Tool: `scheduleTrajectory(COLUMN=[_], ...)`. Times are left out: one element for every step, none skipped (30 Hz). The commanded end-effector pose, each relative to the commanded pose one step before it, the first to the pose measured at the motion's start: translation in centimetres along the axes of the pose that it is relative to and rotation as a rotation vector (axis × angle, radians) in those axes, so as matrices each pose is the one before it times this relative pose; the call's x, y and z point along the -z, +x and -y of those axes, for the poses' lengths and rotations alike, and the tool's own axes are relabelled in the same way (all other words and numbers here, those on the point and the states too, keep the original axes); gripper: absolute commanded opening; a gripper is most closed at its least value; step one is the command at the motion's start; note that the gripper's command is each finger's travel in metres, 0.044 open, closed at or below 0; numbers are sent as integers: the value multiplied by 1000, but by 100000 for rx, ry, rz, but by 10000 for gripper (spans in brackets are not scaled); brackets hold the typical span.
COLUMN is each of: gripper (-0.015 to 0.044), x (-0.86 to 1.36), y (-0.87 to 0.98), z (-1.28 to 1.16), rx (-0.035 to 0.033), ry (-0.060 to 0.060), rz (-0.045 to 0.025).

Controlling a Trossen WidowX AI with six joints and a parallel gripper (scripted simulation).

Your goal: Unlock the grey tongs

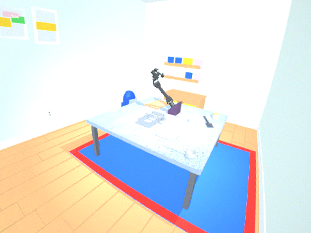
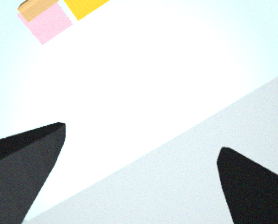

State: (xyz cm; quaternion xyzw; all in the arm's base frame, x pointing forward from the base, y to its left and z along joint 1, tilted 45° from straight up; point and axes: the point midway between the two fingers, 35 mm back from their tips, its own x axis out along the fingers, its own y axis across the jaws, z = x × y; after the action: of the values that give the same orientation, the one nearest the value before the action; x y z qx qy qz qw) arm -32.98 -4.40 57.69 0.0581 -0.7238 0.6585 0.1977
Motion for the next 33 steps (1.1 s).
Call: scheduleTrajectory(gripper=[374, 347, 321, 295, 269, 260, 260, 260, 260, 260, 260, 260, 260, 260, 260, 260, 260, 260, 260, 260, 260, 260, 260, 260, 260, 260, 260, 260, 260, 260, 260, 260, 260], x=[-107, -214, -321, -541, -756, -844, -952, -1052, -1257, -1199, -1112, -1149, -1270, -1362, -1235, -1130, -1069, -1104, -1290, -1275, -1398, -1310, -1304, -1365, -1403, -1318, -1410, -1436, -1538, -1371, -1129, -1136, -1159], y=[-23, -46, -70, -120, -171, -193, -220, -247, -301, -288, -268, -279, -313, -341, -311, -285, -270, -281, -333, -331, -368, -345, -345, -365, -378, -355, -384, -394, -427, -380, -311, -314, -323], z=[-21, -41, -61, -103, -142, -159, -179, -197, -234, -224, -209, -216, -239, -257, -233, -216, -207, -216, -255, -256, -284, -271, -274, -290, -303, -289, -313, -324, -352, -319, -267, -271, -280], rx=[-72, -140, -210, -353, -491, -544, -610, -669, -793, -750, -689, -706, -774, -823, -759, -695, -656, -677, -792, -783, -858, -804, -799, -837, -860, -807, -864, -879, -941, -838, -689, -693, -707], ry=[94, 201, 299, 497, 682, 742, 815, 873, 1004, 920, 819, 813, 860, 878, 932, 820, 746, 741, 829, 781, 812, 719, 676, 666, 640, 560, 556, 520, 507, 408, 304, 278, 255], rz=[291, 578, 866, 1458, 2035, 2266, 2554, 2815, 3353, 3190, 2949, 3039, 3351, 3584, 3276, 2989, 2819, 2903, 3384, 3336, 3647, 3406, 3380, 3528, 3615, 3384, 3610, 3664, 3913, 3476, 2851, 2862, 2914])
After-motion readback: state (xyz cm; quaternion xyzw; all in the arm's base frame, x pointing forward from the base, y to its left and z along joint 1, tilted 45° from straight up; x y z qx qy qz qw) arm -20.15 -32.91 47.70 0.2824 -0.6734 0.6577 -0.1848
